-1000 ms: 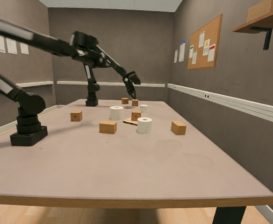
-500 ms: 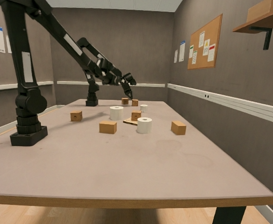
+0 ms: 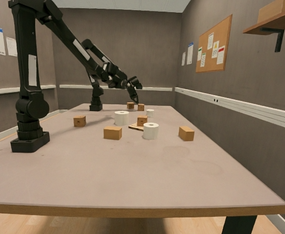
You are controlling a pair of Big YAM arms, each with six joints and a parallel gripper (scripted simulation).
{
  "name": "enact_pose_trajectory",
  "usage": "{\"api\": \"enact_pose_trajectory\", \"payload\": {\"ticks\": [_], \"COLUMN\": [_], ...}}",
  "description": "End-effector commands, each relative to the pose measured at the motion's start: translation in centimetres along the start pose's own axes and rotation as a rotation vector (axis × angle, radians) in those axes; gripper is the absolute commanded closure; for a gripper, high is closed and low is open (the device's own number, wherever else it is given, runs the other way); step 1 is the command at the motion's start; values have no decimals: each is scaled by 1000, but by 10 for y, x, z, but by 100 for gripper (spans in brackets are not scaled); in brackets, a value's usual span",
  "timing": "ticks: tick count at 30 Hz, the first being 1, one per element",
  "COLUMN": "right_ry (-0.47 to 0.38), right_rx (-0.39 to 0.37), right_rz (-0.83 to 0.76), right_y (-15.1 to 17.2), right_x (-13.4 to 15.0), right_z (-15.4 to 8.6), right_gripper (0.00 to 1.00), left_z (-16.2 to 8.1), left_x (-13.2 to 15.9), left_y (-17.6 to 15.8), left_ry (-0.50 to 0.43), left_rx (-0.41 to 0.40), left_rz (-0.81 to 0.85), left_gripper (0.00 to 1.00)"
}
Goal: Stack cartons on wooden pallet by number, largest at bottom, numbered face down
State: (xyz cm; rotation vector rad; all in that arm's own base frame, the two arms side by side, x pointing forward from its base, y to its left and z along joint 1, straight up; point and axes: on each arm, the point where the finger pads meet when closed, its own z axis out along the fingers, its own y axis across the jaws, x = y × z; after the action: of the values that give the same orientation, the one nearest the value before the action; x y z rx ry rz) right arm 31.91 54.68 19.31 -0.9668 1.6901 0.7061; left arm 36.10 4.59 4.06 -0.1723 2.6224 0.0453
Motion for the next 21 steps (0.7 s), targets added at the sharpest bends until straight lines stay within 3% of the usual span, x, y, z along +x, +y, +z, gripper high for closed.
{"api": "enact_pose_trajectory", "payload": {"ticks": [1, 4, 5, 21], "right_ry": [-79, -79, -42, -42], "right_rx": [0, 0, 1, 1], "right_rz": [-12, -12, -2, -2], "right_y": [-1, -1, -1, -1], "right_x": [-42, -42, -24, -24], "right_z": [5, 5, 2, 2], "right_gripper": [0, 0, 0, 0], "left_z": [3, 8, 9, 31], "left_x": [-24, -26, -26, -26], "left_y": [-1, -1, -1, -1], "left_ry": [-40, -40, -40, -40], "left_rx": [3, 2, 2, 2], "left_rz": [10, 9, 9, 9], "left_gripper": [21, 21, 21, 21]}}
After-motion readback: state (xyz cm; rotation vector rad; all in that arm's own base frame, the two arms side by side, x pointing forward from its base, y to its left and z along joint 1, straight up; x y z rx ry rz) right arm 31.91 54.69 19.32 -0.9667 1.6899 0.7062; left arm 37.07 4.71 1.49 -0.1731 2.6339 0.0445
